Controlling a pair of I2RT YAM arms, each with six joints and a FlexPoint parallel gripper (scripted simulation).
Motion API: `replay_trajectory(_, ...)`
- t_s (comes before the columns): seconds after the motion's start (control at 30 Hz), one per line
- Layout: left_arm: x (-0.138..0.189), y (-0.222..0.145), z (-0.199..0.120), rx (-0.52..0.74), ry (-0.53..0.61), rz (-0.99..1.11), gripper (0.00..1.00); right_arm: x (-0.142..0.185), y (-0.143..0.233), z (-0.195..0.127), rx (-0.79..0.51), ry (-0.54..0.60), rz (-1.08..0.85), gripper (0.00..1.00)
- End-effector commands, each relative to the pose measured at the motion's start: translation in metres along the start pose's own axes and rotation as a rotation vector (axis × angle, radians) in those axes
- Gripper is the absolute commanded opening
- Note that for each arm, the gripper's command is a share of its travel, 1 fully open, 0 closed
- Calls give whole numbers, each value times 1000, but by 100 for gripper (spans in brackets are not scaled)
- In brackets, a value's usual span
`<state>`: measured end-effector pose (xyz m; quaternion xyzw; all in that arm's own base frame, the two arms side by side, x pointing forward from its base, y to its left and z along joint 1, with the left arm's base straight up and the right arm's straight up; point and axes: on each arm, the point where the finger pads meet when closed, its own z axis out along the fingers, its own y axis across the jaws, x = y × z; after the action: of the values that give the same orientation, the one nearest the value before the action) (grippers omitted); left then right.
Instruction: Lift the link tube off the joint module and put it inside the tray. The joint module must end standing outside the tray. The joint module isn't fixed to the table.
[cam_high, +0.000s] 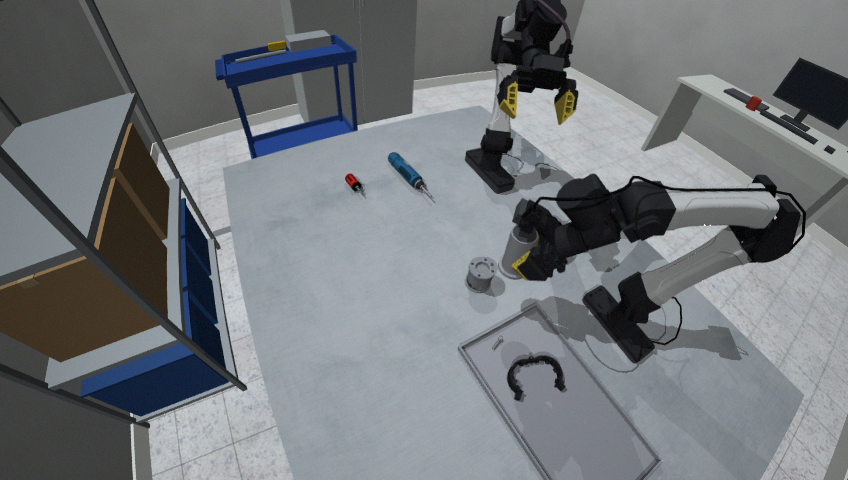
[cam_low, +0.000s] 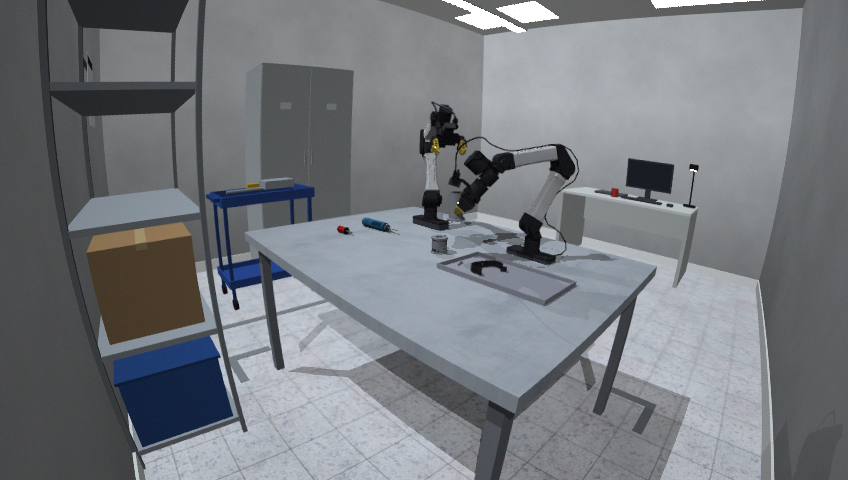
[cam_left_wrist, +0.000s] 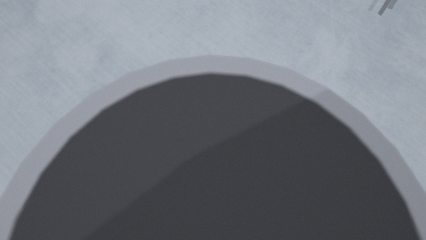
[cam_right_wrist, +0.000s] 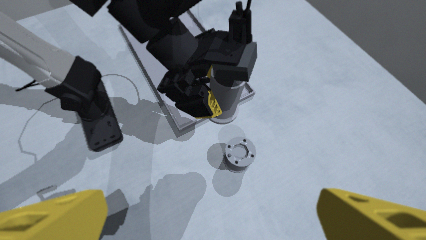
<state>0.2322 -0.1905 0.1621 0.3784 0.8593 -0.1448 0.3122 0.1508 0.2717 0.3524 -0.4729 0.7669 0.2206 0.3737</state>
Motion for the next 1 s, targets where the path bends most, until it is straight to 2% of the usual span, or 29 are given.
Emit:
replay_trajectory(0.0, 5, 8, -18, 70, -65, 86, 42, -47, 4, 28, -2, -152, -2, 100)
replay_trajectory(0.2, 40, 49, -34, 55, -71, 86, 42, -69, 18, 84, -28, -214, -15, 100)
replay_trajectory(0.3, 46, 55, -36, 56, -72, 87, 42, -76, 20, 89, -31, -234, -16, 100)
replay_trajectory(0.57, 92, 114, -60, 10, -82, 95, 42, -85, 45, 162, -68, -305, -29, 100)
replay_trajectory(0.77, 138, 165, -80, -25, -71, 63, 42, -80, 71, 216, -102, -360, -38, 100)
replay_trajectory(0.83, 138, 165, -80, -25, -71, 63, 42, -80, 71, 216, -102, -360, -38, 100)
replay_trajectory(0.97, 169, 196, -93, -38, -65, 28, 42, -67, 85, 244, -120, -362, -44, 100)
